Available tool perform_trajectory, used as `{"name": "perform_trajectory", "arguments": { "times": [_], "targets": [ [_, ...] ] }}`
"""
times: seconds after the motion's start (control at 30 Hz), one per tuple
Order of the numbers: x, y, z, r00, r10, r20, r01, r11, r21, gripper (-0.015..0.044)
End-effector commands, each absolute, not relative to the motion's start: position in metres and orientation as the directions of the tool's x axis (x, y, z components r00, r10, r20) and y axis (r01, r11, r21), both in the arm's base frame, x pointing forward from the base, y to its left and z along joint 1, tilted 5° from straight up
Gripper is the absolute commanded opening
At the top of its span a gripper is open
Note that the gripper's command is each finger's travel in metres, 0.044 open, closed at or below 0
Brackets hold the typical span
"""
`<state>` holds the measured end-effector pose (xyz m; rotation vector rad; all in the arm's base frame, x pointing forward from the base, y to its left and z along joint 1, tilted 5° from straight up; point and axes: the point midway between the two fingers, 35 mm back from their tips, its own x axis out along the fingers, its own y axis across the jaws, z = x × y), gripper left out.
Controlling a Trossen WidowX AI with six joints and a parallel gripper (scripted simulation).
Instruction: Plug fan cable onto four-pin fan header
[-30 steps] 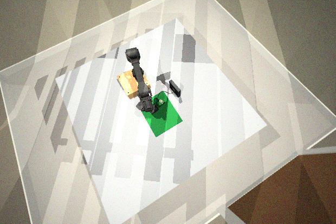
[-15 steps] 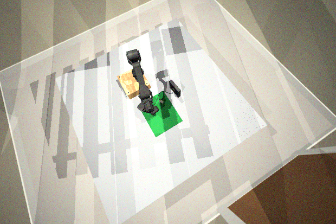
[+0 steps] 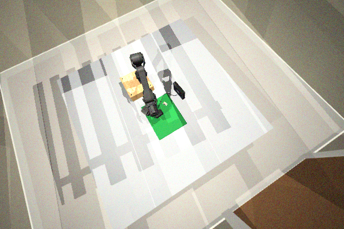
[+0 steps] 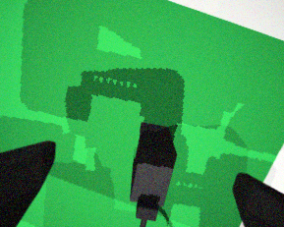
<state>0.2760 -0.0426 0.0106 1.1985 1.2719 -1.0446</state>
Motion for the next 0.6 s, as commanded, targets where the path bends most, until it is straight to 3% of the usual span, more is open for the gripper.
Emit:
{"name": "perform_trajectory", "arguments": {
  "times": [0.0, 0.57],
  "targets": [
    [0.273, -0.042, 0.001, 0.046, 0.071, -0.996, 0.992, 0.111, 0.054, 0.0440],
    [0.273, -0.040, -0.020, 0.046, 0.071, -0.996, 0.992, 0.111, 0.053, 0.0440]
  ]
}}
